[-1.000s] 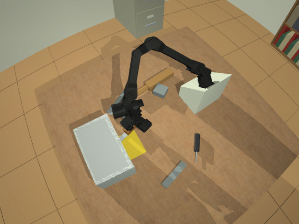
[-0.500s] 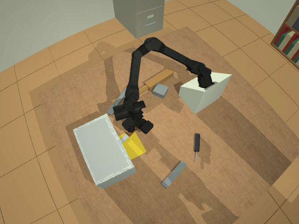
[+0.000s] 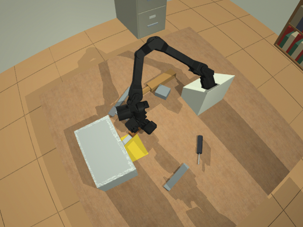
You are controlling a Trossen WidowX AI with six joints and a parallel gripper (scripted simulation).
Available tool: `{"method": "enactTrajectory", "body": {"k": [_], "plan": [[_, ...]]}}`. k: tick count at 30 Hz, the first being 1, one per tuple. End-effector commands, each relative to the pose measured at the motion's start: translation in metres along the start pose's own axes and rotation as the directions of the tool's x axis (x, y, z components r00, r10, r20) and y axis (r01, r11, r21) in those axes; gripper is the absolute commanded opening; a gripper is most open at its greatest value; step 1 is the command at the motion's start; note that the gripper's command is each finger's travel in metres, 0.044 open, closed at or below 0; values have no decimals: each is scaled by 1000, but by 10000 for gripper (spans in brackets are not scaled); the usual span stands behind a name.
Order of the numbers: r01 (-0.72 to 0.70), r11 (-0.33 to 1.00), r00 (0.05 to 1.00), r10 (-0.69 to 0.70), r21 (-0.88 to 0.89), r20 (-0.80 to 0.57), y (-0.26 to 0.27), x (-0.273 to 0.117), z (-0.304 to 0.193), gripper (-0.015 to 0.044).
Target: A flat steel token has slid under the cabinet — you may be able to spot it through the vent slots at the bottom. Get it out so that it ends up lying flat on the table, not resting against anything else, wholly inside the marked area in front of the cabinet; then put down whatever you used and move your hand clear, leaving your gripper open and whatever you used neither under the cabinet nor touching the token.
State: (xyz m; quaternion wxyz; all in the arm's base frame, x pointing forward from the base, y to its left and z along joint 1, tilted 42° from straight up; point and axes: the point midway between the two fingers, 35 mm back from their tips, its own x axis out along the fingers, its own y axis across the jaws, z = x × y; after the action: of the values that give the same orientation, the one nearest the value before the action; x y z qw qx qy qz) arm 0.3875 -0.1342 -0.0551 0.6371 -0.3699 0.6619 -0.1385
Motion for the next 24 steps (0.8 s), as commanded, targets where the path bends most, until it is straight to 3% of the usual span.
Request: {"method": "enactTrajectory", "body": {"k": [1,24], "plan": [[-5,1000,1000,5,-5,-2,1,1,-6,0],[-5,1000,1000,5,-6,-3,-1,1,-30,0]]}}
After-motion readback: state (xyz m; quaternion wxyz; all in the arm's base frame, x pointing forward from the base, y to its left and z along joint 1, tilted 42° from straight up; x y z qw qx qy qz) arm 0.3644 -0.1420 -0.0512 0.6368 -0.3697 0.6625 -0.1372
